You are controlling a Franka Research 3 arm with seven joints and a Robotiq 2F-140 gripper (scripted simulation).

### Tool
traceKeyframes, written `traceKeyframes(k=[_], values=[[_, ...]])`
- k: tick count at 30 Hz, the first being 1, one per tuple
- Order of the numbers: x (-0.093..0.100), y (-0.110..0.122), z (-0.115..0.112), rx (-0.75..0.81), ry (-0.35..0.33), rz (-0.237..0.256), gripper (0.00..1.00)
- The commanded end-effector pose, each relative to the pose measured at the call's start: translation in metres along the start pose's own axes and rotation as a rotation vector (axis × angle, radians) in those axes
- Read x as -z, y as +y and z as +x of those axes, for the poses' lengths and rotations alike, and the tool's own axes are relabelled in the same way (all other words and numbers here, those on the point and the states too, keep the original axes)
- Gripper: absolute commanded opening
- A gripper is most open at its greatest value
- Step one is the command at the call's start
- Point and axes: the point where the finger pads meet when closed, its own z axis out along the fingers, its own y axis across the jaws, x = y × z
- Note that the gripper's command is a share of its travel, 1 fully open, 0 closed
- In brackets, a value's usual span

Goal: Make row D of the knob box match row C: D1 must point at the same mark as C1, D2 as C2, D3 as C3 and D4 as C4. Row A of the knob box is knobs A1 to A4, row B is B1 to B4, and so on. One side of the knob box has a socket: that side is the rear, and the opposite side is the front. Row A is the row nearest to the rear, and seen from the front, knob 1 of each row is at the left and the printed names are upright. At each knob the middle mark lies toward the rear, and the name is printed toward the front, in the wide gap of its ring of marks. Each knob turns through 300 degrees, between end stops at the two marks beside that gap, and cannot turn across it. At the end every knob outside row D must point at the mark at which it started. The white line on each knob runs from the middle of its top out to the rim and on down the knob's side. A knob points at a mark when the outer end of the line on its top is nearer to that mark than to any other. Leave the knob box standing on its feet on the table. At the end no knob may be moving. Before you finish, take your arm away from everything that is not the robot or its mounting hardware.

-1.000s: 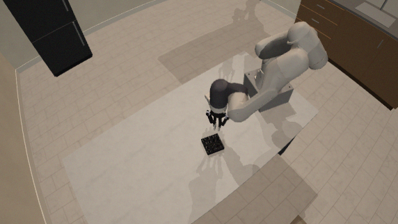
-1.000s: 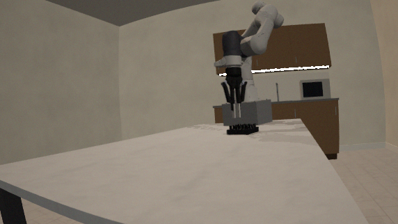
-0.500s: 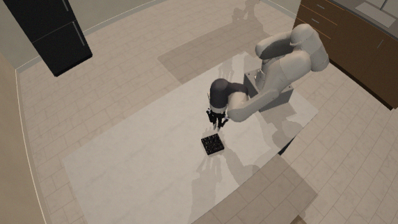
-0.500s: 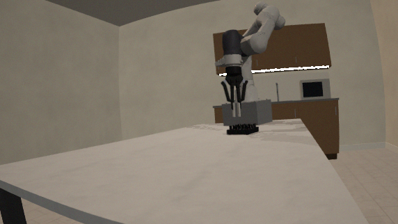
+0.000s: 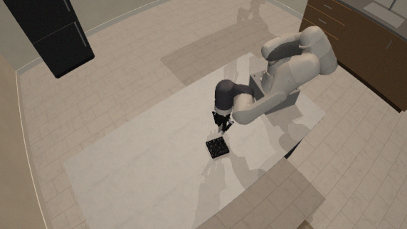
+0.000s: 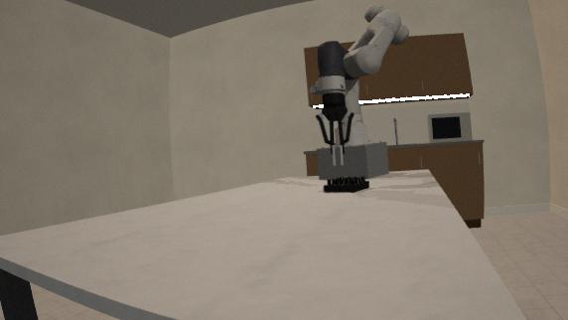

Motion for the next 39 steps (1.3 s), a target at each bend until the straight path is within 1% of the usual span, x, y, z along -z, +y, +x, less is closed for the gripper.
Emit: traceKeyframes(k=[1, 12, 14, 18, 39], values=[[0.0017, 0.0031, -0.0019, -0.156, 0.003, -0.003, 0.12], [0.0062, 0.0052, -0.0062, -0.319, -0.009, -0.007, 0.12], [0.0062, 0.0052, -0.0062, -0.319, -0.009, -0.007, 0.12], [0.0085, 0.0063, -0.0084, -0.396, -0.015, -0.01, 0.12], [0.0086, 0.0064, -0.0085, -0.4, -0.016, -0.01, 0.12]])
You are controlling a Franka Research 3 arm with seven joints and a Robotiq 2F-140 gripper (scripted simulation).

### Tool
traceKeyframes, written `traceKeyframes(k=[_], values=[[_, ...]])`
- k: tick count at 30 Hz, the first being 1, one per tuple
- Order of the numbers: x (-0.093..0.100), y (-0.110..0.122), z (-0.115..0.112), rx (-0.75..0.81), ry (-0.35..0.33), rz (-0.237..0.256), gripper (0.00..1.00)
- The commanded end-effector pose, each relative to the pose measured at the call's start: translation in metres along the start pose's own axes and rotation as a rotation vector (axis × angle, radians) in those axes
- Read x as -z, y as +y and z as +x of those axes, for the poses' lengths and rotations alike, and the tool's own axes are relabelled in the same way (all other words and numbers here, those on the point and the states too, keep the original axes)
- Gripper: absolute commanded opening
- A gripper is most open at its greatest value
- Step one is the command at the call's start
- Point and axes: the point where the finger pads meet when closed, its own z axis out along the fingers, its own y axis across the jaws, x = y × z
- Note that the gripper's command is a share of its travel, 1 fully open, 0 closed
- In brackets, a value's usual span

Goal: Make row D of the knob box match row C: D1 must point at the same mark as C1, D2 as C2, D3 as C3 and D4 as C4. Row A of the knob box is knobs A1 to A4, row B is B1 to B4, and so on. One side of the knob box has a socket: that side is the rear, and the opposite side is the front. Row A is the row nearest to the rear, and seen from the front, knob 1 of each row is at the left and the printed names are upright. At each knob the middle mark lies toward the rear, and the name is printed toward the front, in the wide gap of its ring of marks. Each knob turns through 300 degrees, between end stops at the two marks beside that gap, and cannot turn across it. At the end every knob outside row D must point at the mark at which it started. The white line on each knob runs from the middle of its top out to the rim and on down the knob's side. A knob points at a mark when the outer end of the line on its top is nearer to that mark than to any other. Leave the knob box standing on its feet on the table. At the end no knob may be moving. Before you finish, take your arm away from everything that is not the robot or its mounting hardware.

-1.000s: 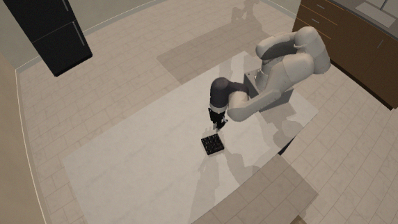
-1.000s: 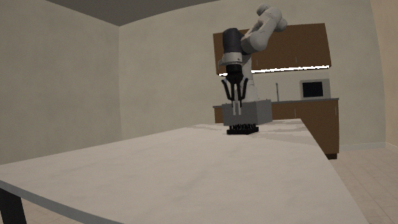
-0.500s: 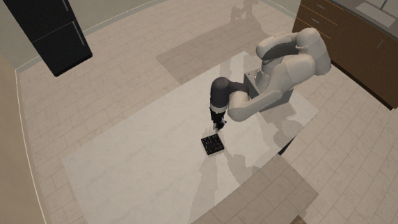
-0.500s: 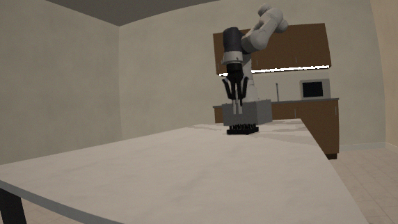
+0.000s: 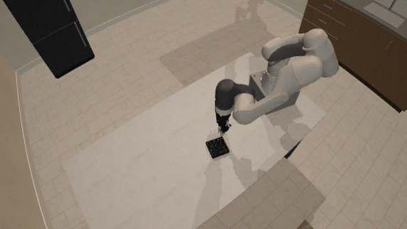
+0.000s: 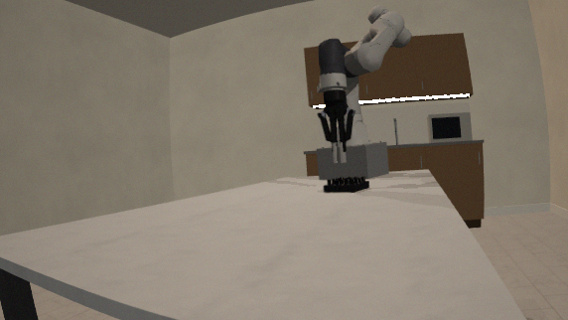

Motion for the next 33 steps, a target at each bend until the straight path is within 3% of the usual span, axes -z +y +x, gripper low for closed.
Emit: traceKeyframes(k=[1, 33], values=[[0.0009, 0.0011, -0.0005, -0.019, 0.0, -0.002, 0.12], [-0.0041, 0.0012, -0.0004, -0.02, 0.001, -0.002, 0.12]])
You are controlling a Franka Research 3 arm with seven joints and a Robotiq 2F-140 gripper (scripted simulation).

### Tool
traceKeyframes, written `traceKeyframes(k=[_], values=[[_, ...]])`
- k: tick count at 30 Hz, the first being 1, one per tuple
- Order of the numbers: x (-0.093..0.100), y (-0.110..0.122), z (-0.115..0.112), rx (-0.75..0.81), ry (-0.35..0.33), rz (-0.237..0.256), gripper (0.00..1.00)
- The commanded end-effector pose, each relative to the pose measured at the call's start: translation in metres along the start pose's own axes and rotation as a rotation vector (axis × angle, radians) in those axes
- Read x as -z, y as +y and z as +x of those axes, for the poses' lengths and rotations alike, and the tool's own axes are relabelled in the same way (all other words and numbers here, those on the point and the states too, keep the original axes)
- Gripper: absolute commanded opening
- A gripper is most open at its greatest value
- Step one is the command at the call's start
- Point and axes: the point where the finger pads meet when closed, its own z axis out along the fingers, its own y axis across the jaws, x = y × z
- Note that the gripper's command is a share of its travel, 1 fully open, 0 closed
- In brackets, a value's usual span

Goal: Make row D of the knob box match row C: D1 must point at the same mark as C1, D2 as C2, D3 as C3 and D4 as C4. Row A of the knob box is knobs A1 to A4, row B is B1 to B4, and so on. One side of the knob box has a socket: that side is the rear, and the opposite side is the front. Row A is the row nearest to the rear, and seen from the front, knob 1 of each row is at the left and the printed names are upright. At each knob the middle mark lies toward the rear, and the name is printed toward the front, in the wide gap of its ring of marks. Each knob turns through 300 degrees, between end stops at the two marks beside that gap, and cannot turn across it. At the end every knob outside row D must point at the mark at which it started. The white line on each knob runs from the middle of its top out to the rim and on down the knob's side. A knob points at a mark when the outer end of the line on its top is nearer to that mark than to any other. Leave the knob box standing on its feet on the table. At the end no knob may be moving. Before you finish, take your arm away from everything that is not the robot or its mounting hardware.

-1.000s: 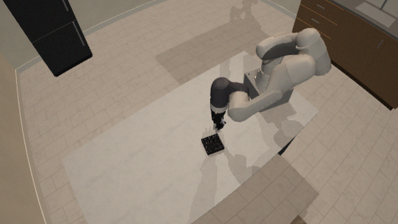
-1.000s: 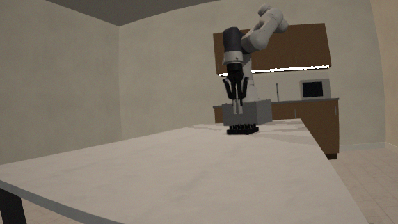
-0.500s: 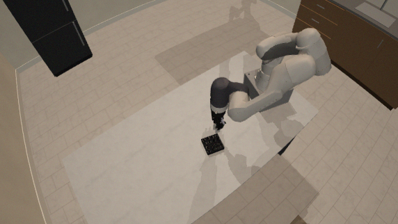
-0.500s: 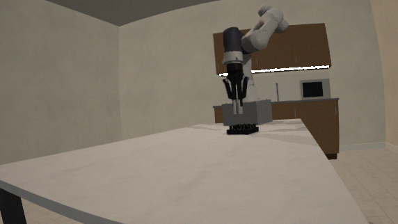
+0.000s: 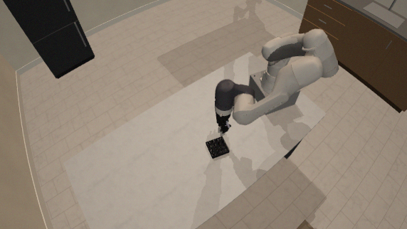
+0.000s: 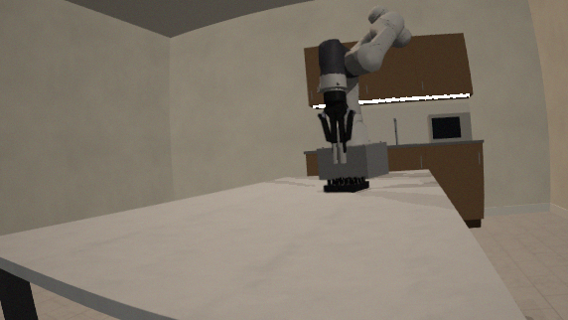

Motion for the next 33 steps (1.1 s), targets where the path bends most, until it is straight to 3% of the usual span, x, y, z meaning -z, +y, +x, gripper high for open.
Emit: traceKeyframes(k=[1, 33], values=[[-0.003, 0.001, 0.0, -0.003, -0.001, -0.001, 0.12], [-0.035, 0.001, 0.0, -0.003, -0.001, -0.001, 0.12]])
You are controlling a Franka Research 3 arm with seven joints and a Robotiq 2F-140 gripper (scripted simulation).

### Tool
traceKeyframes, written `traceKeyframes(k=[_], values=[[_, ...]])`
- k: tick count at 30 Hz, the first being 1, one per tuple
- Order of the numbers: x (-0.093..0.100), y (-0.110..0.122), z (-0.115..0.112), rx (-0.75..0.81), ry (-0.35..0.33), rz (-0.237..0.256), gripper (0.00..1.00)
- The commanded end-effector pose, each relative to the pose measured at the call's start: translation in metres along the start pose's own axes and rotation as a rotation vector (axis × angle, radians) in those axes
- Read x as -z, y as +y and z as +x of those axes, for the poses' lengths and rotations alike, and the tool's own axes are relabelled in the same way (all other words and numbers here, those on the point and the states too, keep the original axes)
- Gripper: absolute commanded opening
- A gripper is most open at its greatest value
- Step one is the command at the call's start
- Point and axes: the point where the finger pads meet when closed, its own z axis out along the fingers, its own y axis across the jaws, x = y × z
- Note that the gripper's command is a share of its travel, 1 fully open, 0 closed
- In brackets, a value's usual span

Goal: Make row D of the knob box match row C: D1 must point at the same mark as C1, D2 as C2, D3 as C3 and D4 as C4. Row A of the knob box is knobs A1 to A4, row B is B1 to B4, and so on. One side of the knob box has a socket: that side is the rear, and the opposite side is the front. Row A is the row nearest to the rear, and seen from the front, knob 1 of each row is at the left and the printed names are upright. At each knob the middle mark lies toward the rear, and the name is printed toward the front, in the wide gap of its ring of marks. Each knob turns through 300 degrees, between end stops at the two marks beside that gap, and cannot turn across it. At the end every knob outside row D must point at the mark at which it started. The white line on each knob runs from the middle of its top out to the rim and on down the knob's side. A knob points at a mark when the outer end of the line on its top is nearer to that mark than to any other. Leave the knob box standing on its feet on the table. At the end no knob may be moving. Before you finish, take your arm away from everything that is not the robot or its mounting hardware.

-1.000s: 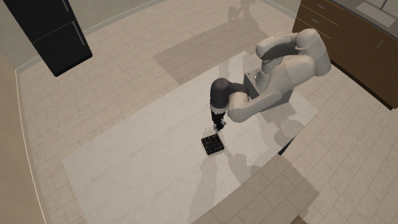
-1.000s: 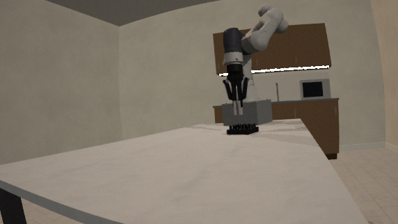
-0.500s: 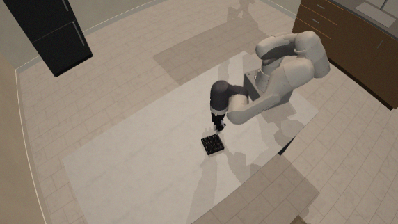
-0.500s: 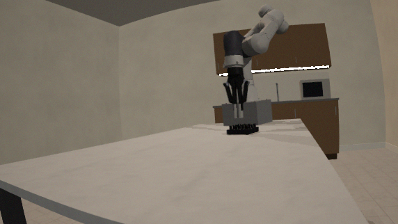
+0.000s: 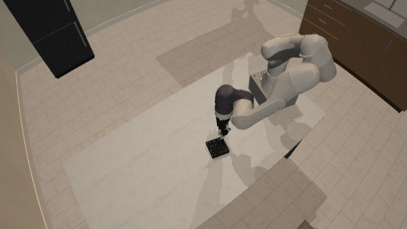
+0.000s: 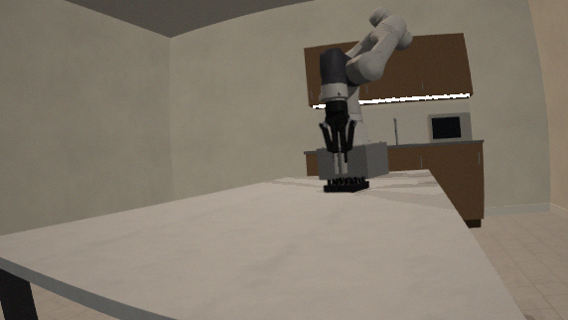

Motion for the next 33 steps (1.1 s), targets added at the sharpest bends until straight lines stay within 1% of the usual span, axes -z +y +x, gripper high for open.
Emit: traceKeyframes(k=[1, 9, 33], values=[[-0.0033, 0.0003, -0.0019, 0.007, -0.007, -0.001, 0.12], [-0.0069, 0.0004, -0.0019, 0.007, -0.007, -0.001, 0.12], [-0.0072, 0.0004, -0.0019, 0.007, -0.007, -0.001, 0.12]])
